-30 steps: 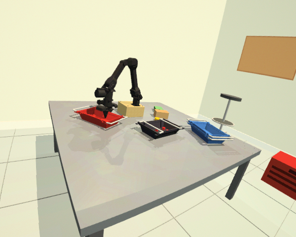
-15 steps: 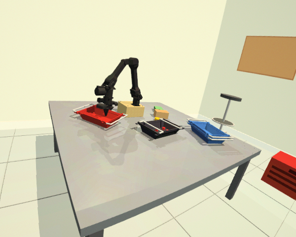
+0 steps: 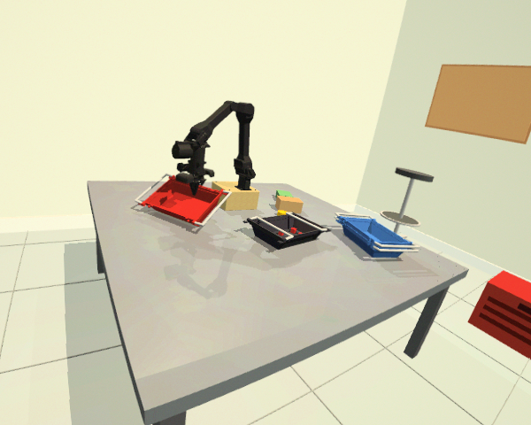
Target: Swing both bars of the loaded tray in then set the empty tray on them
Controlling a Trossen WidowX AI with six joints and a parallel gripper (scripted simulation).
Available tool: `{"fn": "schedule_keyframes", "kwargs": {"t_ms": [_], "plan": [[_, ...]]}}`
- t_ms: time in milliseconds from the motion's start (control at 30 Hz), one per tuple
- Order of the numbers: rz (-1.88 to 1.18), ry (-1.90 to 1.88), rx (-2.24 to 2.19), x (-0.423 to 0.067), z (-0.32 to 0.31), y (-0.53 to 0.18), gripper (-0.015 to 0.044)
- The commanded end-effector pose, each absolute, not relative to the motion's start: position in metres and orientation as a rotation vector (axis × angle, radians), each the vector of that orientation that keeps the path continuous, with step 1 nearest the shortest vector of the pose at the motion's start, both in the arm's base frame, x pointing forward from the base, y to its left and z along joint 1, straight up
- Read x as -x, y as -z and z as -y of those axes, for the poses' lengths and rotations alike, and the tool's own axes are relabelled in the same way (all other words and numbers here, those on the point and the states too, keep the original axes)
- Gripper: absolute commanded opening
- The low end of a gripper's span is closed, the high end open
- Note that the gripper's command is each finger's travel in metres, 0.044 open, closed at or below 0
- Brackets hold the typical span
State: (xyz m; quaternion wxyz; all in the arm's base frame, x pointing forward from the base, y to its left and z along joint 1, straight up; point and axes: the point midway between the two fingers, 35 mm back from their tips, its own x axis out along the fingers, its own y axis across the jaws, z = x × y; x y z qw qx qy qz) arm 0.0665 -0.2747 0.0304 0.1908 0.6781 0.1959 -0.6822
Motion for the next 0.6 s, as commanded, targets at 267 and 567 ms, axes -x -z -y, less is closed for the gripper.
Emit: {"fn": "schedule_keyframes", "kwargs": {"t_ms": [267,567], "plan": [[-0.513,1.902,-1.895,-0.070,0.286,-0.048,0.0000],[-0.511,1.901,-1.894,-0.075,0.305,-0.083,0.0000]]}}
